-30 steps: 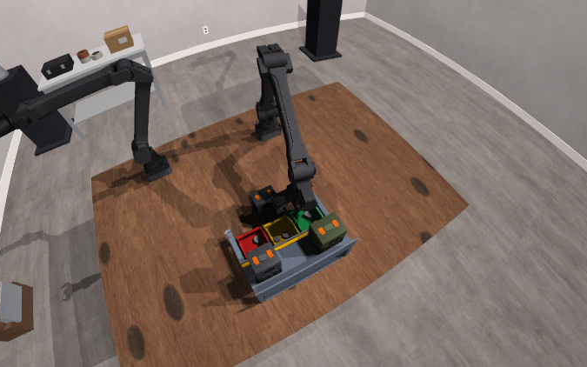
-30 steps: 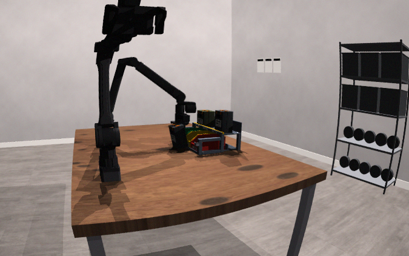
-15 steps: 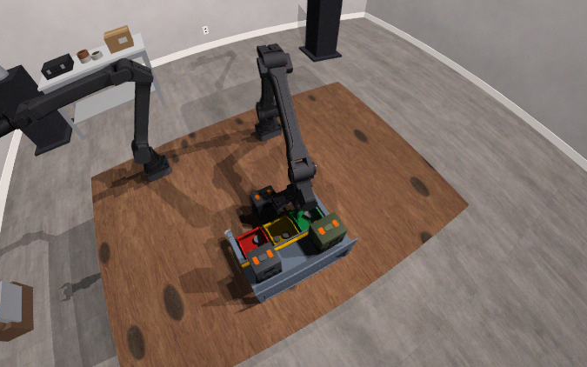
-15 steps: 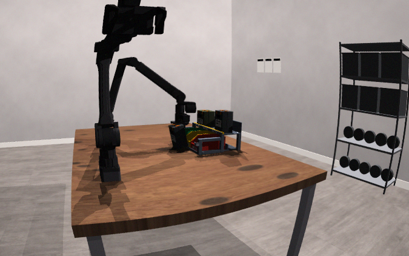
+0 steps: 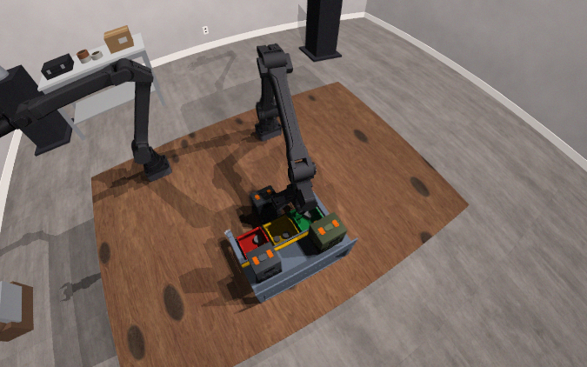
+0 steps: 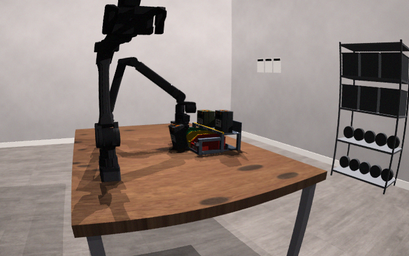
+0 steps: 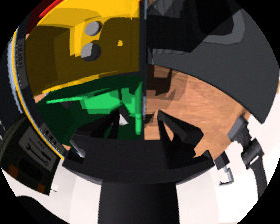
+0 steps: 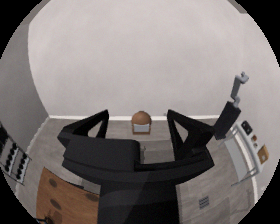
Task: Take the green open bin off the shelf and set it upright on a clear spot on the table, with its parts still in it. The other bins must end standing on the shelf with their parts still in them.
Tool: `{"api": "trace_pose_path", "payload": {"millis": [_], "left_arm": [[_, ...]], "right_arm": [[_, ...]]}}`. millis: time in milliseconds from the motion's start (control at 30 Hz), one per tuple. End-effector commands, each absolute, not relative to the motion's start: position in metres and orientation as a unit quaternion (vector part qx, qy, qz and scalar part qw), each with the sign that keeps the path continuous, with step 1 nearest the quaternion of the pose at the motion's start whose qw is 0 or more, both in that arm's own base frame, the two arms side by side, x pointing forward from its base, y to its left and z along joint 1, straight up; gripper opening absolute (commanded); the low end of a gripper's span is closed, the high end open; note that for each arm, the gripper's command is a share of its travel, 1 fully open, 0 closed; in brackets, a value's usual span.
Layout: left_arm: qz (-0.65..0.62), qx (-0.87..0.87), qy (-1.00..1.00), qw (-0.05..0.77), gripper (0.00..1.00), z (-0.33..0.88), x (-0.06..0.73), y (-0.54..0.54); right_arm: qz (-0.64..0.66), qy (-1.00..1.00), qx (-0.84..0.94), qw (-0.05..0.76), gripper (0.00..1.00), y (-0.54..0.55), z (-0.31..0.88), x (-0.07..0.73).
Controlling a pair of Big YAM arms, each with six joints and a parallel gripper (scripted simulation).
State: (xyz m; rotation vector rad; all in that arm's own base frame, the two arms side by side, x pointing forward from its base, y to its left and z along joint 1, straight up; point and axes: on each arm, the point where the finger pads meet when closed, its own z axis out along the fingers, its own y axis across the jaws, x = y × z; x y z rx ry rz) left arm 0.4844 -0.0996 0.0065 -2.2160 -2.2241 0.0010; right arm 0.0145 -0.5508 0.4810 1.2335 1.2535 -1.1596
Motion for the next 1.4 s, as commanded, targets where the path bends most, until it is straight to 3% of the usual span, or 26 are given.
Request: {"api": "trace_pose_path", "payload": {"millis": [0,1367], "left_arm": [[-0.013,-0.704,-0.71,-0.019,0.9,0.019,0.506,-0.102],[-0.009,-0.705,-0.709,-0.014,0.9,0.025,0.506,-0.102]], "right_arm": [[-0.496,0.504,0.496,0.504,1.0,-0.545,0.501,0.009],[-0.496,0.504,0.496,0.504,1.0,-0.545,0.501,0.009]]}}
